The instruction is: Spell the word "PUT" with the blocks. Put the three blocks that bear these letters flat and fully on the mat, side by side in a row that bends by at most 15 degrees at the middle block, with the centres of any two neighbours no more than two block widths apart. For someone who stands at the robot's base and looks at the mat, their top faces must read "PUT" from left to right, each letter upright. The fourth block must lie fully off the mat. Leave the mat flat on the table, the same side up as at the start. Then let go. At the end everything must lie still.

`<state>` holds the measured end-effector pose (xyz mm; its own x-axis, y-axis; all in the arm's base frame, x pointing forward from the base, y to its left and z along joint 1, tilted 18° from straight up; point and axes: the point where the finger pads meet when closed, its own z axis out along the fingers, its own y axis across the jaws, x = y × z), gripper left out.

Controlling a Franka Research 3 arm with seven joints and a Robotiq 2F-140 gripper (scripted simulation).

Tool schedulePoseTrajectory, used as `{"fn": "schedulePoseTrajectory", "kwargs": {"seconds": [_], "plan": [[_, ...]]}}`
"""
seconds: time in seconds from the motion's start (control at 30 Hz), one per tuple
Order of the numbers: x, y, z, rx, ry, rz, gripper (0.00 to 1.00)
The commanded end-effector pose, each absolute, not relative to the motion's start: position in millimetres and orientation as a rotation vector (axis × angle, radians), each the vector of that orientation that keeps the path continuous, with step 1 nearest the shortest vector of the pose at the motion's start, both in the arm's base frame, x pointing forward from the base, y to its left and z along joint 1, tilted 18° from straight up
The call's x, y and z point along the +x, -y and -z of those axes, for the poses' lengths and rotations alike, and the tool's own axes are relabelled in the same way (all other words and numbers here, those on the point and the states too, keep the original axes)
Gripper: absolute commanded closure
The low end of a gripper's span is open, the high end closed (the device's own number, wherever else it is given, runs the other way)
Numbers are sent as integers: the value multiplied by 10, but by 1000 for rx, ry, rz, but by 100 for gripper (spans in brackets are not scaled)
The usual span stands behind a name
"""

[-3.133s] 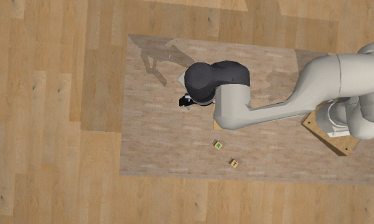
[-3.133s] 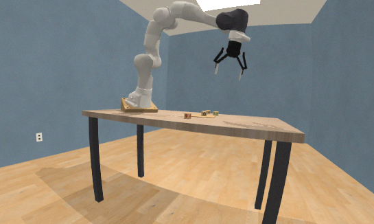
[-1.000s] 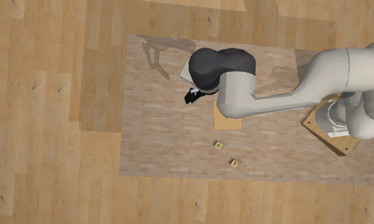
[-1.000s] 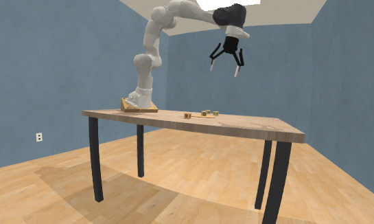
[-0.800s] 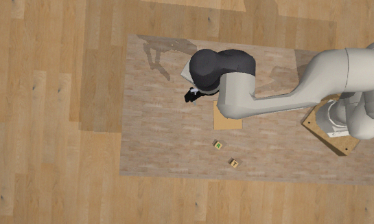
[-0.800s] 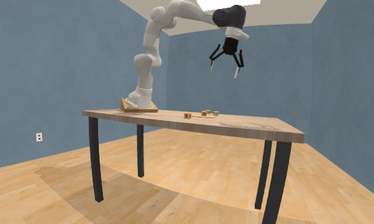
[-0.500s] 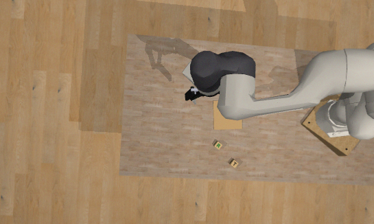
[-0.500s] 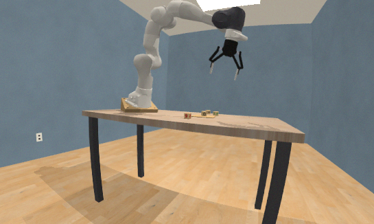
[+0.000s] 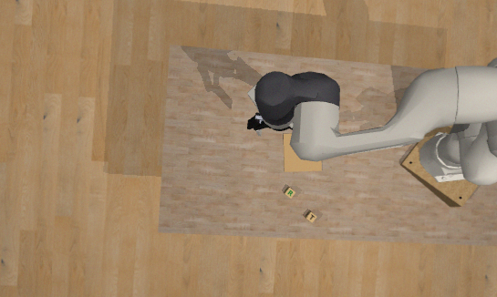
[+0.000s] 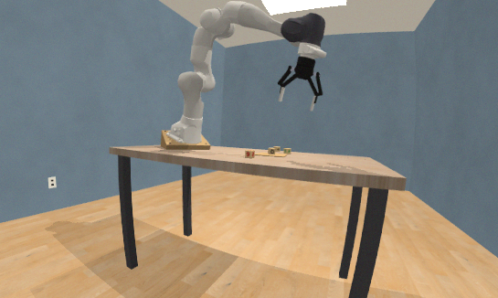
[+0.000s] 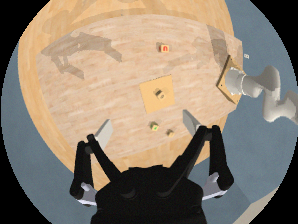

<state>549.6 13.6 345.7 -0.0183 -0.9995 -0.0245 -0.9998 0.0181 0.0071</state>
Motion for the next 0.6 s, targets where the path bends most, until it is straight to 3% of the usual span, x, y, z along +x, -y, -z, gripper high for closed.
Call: {"fn": "schedulePoseTrajectory", "kwargs": {"seconds": [0.0,0.57], "plan": [[5517,-161,-3429,-2025,-2371,-32,0],[5483,-194,-3234,-1742,-2583,-43,0]]}}
